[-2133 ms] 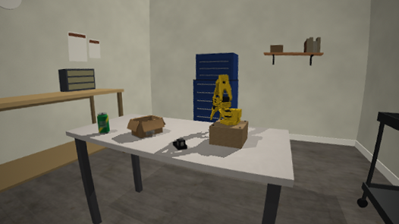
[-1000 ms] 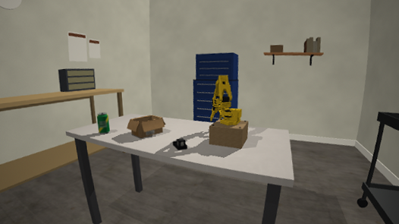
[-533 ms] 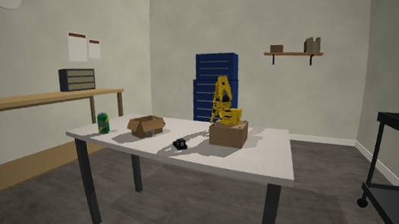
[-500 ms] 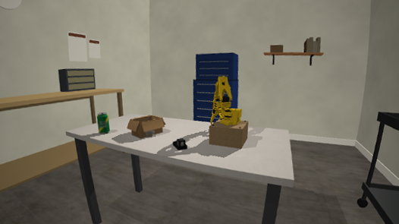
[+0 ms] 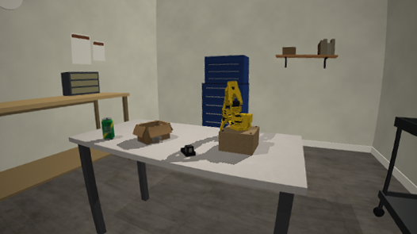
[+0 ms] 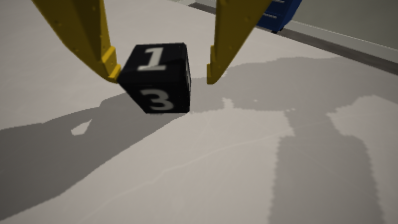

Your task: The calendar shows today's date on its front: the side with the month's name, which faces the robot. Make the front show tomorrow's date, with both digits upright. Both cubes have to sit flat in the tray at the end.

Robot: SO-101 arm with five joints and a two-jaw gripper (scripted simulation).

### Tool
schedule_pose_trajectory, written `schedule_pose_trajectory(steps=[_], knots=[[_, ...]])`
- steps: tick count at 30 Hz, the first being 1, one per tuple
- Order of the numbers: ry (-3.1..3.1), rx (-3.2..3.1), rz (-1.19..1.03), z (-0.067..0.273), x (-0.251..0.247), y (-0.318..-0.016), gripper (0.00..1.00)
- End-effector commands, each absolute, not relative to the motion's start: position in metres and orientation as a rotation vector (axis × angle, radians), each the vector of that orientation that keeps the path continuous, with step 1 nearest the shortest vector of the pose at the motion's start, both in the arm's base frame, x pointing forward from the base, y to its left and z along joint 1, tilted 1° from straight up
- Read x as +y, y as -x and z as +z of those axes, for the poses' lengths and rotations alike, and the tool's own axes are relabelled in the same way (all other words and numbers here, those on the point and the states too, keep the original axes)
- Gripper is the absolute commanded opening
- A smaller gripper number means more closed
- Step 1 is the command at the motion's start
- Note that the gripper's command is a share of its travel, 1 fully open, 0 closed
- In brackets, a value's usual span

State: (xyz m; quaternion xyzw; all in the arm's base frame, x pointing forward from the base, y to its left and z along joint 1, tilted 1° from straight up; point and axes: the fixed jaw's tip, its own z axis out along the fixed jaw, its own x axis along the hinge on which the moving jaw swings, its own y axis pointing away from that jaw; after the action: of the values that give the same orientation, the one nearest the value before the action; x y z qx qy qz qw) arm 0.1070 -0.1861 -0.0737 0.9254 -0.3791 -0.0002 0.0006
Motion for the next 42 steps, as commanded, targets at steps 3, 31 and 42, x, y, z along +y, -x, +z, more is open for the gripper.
schedule_pose_trajectory(steps=[3, 31, 42], knots=[[-2.904, -1.186, 0.011, -0.0769, -0.188, -0.107, 0.35], [-2.904, -1.186, 0.011, -0.077, -0.1849, -0.1102, 0.29], [-2.904, -1.186, 0.012, -0.0769, -0.1824, -0.1127, 0.24]])
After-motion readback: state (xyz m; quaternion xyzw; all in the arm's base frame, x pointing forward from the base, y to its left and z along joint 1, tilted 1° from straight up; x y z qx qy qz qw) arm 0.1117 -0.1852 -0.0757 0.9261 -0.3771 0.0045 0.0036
